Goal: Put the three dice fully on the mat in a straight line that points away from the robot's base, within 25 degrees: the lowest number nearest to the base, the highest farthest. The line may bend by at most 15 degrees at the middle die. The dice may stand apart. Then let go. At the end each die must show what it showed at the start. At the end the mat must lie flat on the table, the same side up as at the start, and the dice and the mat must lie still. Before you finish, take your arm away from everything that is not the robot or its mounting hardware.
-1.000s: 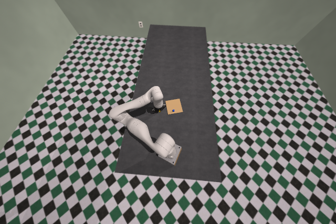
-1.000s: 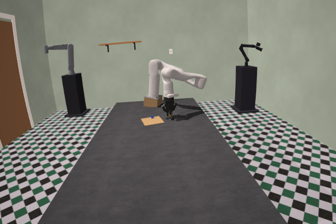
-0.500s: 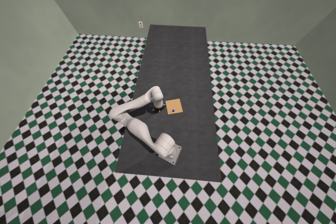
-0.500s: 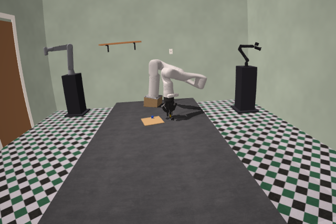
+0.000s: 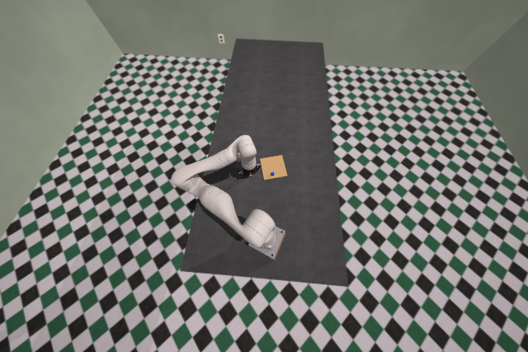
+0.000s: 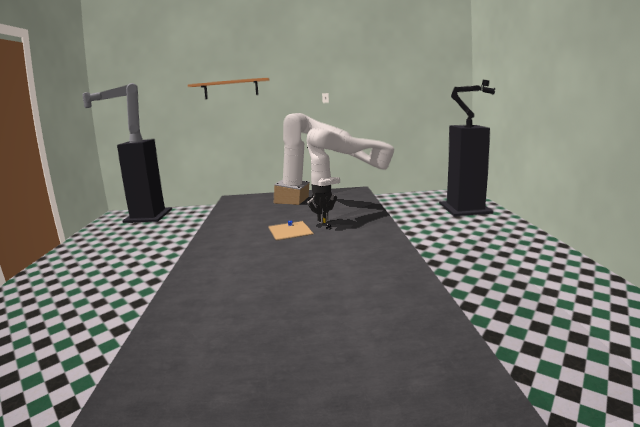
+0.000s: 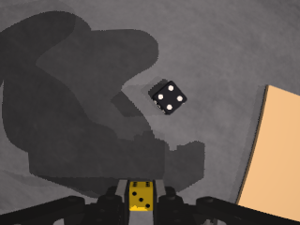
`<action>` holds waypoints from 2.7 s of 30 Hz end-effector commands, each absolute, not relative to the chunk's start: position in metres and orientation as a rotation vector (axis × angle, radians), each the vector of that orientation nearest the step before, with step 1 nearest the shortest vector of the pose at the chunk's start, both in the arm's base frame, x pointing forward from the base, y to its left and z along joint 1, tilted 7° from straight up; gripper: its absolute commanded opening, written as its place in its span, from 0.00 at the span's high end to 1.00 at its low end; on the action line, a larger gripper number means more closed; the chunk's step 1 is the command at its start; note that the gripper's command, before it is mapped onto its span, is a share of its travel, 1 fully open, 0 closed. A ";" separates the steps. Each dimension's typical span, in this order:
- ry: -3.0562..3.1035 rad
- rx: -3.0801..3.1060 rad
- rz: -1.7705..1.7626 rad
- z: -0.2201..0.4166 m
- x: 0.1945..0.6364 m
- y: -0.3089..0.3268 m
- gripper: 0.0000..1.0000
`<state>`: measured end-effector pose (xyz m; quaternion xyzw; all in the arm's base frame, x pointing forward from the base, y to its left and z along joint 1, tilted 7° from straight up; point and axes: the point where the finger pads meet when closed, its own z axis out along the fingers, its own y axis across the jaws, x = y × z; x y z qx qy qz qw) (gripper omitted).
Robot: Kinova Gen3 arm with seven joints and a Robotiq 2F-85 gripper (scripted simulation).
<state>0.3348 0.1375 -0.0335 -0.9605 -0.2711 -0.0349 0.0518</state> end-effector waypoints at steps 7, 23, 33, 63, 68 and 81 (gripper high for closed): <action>-0.822 -2.921 -0.113 -0.003 0.335 0.134 0.89; -0.822 -2.921 -0.113 0.061 0.332 0.127 0.89; -0.822 -2.921 -0.113 0.064 0.332 0.126 0.89; -0.018 -3.019 -0.066 0.056 0.397 -0.001 0.89; -0.018 -3.019 -0.066 0.056 0.397 -0.001 0.89; -0.017 -3.019 -0.066 0.036 0.398 0.001 0.89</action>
